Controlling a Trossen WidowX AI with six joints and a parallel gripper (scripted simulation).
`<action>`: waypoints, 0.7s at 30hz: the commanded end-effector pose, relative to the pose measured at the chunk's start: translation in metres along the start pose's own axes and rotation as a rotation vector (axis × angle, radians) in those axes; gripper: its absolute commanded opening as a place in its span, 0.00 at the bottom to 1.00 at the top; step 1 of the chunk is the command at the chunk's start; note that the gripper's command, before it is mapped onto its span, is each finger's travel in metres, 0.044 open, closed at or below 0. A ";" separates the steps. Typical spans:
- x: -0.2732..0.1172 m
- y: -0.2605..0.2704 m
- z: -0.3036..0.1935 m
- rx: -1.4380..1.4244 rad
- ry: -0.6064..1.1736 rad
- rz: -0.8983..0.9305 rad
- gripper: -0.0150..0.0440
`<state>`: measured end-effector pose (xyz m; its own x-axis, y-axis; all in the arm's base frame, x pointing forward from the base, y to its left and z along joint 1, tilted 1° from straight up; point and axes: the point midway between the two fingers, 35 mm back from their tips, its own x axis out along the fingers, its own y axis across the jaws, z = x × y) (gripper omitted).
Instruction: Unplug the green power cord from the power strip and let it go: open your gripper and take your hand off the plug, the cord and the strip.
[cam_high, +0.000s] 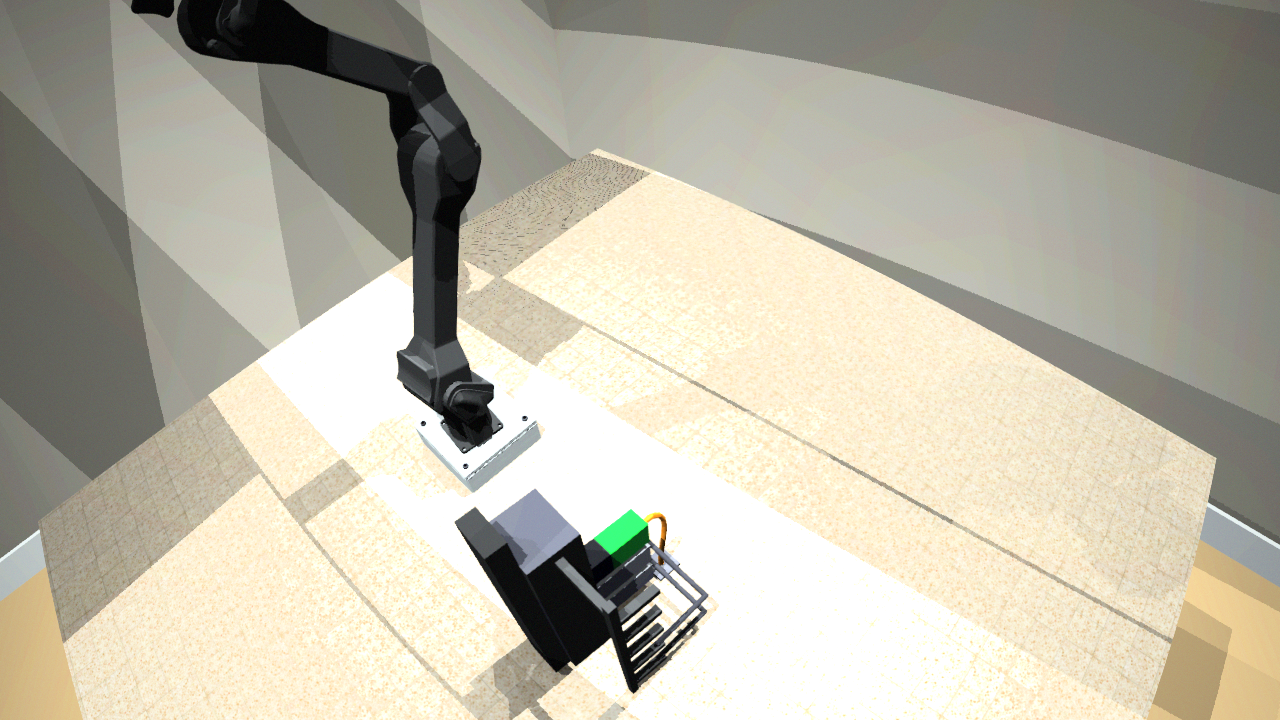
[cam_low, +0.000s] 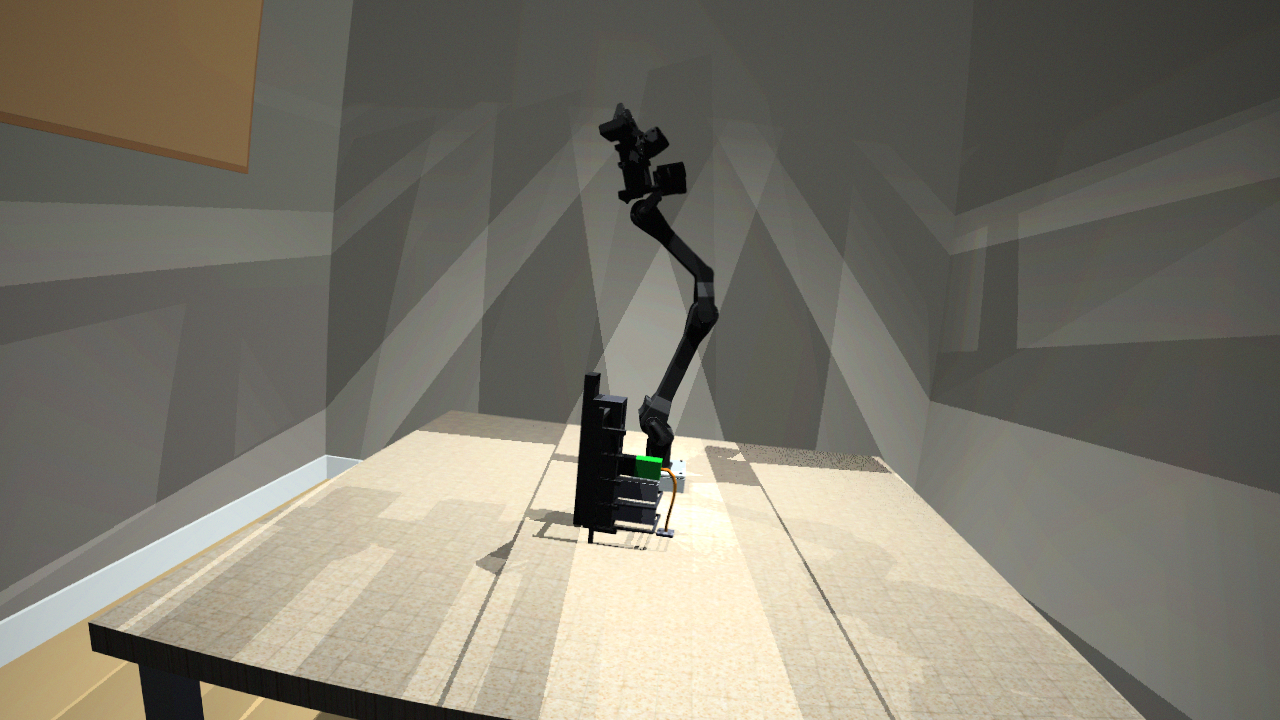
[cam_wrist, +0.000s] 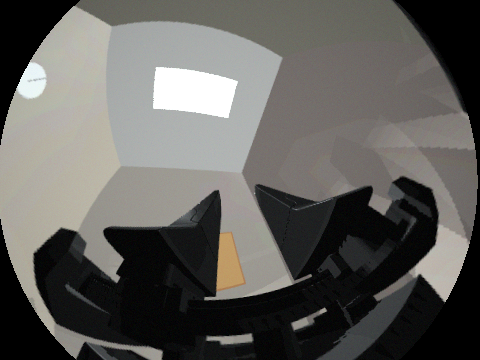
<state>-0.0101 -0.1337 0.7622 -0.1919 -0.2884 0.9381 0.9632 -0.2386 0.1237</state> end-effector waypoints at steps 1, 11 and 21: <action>-0.007 0.035 -0.041 -0.001 0.130 0.108 0.53; -0.066 0.148 -0.119 0.009 0.425 0.480 0.53; -0.182 0.265 -0.142 0.008 0.612 0.968 0.53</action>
<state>0.2165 -0.2783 0.6106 0.4740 -0.7647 0.4365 0.8398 0.2437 -0.4851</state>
